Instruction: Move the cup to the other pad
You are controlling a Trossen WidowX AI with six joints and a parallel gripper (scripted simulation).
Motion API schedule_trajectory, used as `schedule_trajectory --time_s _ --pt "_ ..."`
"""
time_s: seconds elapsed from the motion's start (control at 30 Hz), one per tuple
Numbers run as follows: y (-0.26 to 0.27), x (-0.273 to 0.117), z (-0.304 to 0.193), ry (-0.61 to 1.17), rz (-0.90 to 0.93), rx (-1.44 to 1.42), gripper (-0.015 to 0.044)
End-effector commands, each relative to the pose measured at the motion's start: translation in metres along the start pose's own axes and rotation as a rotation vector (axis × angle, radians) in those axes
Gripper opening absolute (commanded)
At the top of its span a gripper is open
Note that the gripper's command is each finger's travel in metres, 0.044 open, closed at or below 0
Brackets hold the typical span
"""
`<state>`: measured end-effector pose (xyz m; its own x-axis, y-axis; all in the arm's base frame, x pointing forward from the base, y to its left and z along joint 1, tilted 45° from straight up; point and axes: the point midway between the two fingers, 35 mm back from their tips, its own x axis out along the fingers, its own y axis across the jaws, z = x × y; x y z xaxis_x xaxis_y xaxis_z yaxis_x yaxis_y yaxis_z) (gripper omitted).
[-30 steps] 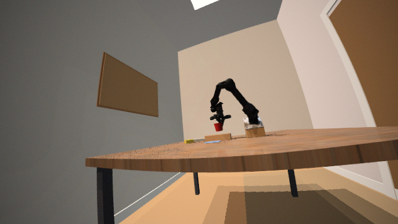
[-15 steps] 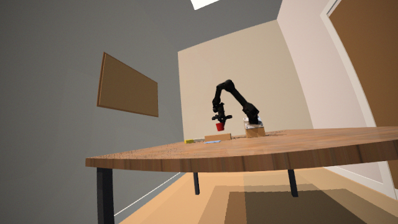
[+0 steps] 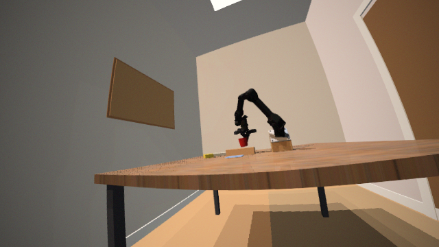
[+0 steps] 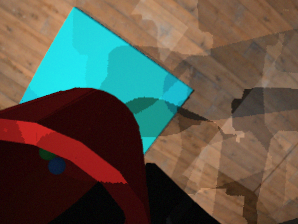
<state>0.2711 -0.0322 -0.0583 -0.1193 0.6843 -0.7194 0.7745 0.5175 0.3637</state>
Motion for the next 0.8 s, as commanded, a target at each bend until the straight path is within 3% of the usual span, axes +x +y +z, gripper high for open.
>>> schedule_trajectory --time_s 0.0,0.77 --pt "0.001 0.009 -0.001 0.004 0.005 0.005 0.0000" --pt "0.000 0.048 -0.001 0.005 0.006 0.004 0.0000"
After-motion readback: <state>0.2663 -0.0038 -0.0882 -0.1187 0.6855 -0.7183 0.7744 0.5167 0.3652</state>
